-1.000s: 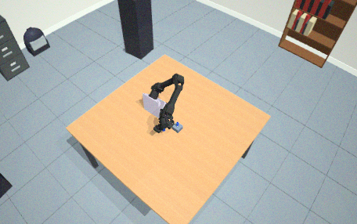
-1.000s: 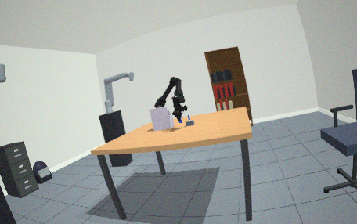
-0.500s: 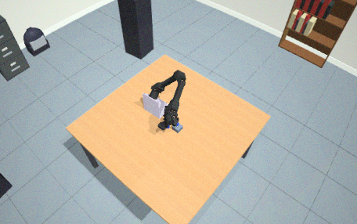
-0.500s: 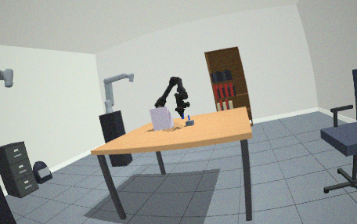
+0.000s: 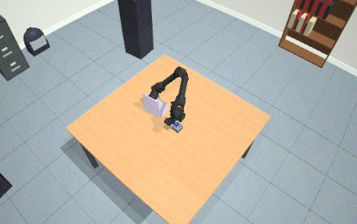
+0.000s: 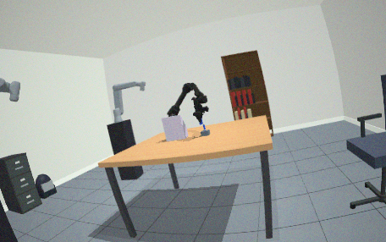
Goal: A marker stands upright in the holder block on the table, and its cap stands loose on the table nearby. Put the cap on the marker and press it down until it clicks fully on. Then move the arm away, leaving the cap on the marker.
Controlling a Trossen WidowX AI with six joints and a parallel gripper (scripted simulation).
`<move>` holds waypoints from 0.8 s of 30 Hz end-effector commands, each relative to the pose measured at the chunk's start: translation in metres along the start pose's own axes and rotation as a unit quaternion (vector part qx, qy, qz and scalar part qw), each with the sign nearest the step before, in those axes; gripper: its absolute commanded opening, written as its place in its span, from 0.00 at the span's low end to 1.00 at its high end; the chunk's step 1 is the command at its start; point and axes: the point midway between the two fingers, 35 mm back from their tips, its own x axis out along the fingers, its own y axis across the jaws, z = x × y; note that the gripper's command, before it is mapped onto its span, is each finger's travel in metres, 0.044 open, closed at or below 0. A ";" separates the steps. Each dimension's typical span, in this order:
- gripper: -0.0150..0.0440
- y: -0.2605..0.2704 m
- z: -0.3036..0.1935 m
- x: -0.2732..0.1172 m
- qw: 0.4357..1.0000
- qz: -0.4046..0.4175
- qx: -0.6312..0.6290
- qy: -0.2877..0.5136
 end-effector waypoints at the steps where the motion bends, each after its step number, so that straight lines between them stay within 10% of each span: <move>1: 0.25 0.015 0.007 -0.007 1.000 0.002 -0.002 -0.002; 24: 0.25 0.032 0.013 0.005 1.000 0.005 -0.004 -0.002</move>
